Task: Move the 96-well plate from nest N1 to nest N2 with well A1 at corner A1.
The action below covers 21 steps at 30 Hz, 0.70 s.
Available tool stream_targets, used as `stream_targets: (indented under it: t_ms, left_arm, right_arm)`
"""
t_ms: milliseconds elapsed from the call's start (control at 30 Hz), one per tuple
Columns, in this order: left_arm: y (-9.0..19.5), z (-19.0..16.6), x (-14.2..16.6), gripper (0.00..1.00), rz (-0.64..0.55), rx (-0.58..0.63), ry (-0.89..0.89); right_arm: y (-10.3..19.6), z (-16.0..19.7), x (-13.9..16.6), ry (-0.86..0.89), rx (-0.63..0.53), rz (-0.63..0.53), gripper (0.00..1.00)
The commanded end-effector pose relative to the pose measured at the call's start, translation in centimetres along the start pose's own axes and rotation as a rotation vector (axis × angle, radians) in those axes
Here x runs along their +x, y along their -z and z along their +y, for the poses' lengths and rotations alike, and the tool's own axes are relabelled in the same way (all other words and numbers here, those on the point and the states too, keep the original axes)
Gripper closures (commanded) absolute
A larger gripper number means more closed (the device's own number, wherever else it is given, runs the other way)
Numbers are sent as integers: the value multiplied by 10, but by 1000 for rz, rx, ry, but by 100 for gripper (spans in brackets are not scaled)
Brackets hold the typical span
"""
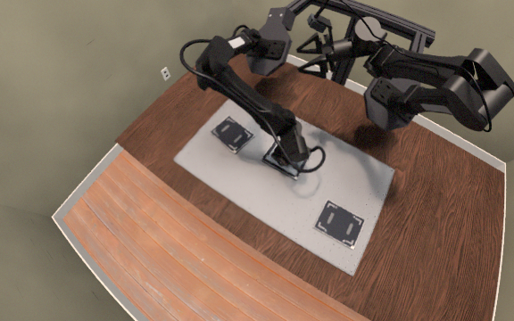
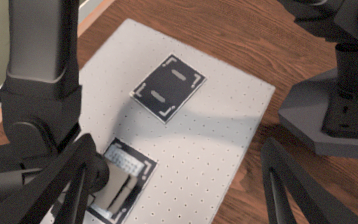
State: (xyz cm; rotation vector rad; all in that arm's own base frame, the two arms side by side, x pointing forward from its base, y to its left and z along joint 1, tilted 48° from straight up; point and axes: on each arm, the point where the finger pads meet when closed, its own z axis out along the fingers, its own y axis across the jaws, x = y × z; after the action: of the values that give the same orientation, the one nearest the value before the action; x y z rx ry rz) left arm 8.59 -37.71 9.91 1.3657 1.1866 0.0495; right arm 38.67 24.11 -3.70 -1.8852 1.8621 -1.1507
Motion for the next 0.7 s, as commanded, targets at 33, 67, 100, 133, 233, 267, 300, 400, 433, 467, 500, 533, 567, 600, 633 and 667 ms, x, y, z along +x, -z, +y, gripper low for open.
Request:
stream_targets:
  t_ms: [33, 67, 100, 133, 233, 267, 300, 400, 433, 467, 500, 533, 567, 600, 633, 667]
  left_arm:
    - [3, -2, -6, 0, -21, 4, 8]
    - [3, -2, -6, 0, -21, 4, 8]
    - [3, -2, -6, 0, -21, 4, 8]
    - [3, -2, -6, 0, -21, 4, 8]
    - [3, -2, -6, 0, -21, 4, 8]
    - [3, -2, -6, 0, -21, 4, 8]
    - [3, -2, -6, 0, -21, 4, 8]
    - [3, -2, -6, 0, -21, 4, 8]
    - [3, -2, -6, 0, -21, 4, 8]
    - [3, -2, -6, 0, -21, 4, 8]
    - [3, -2, -6, 0, -21, 4, 8]
    - [3, -2, -6, 0, -21, 4, 8]
    - [3, -2, -6, 0, -21, 4, 8]
    - [3, -2, -6, 0, -21, 4, 8]
    - [3, -2, -6, 0, -21, 4, 8]
    - [3, -2, -6, 0, -21, 4, 8]
  right_arm:
    - [-9, 6, -6, 23, -4, -23, 22]
    - [-12, 7, -6, 24, -5, -21, 22]
    - [-15, 7, -5, 25, -7, -19, 22]
    - [-17, 8, -5, 26, -10, -16, 22]
    - [-21, 12, -2, 37, -26, -3, 22]
    - [-22, 11, -2, 29, -27, -2, 22]
    - [-21, 8, -3, 24, -26, -4, 22]
    - [-21, 8, -3, 24, -26, -4, 22]
    - [-21, 8, -3, 24, -26, -4, 22]
    - [-21, 8, -3, 24, -26, -4, 22]
    - [-21, 8, -3, 24, -26, -4, 22]
    - [-15, 3, -5, 21, -19, -12, 22]
    - [-12, 3, -4, 31, -27, -6, 22]
    - [-7, 0, -5, 32, -30, -6, 22]
    - [-2, -5, -4, 26, -26, 1, 22]
    - [1, -7, -5, 26, -27, 2, 22]
